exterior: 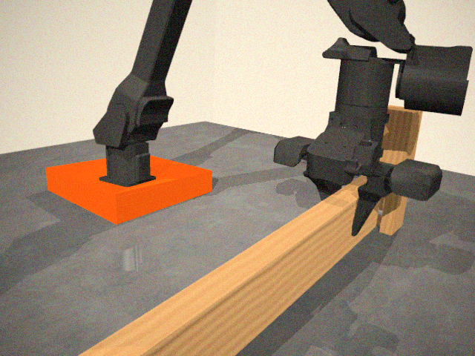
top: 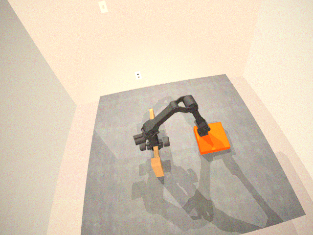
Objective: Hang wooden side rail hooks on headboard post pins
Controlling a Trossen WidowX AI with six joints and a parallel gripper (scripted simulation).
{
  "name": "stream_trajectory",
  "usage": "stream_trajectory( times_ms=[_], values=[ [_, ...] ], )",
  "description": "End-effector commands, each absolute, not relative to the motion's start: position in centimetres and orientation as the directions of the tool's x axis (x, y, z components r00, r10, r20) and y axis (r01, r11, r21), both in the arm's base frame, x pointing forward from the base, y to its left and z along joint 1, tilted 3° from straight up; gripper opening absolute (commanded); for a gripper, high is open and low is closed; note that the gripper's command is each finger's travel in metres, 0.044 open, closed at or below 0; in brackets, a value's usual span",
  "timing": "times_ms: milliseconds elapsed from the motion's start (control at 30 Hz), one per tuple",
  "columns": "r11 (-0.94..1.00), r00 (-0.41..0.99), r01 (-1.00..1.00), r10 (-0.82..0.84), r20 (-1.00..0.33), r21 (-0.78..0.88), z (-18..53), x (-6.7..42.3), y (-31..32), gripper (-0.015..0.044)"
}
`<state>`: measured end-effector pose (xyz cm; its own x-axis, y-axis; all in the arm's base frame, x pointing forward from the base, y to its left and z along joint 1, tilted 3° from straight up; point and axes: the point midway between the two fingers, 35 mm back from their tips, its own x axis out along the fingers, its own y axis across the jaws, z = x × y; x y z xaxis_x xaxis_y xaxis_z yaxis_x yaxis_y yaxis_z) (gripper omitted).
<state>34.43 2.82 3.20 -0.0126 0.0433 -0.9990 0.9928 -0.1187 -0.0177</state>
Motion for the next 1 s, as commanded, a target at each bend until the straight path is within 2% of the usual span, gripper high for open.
stream_trajectory(
  times_ms=[0,967],
  values=[
    [-0.122,-0.004,0.993,0.05,-0.999,-0.01,3.53,34.59,3.03,0.0],
    [-0.122,-0.004,0.993,0.05,-0.999,-0.01,3.61,34.89,3.32,0.0]
  ],
)
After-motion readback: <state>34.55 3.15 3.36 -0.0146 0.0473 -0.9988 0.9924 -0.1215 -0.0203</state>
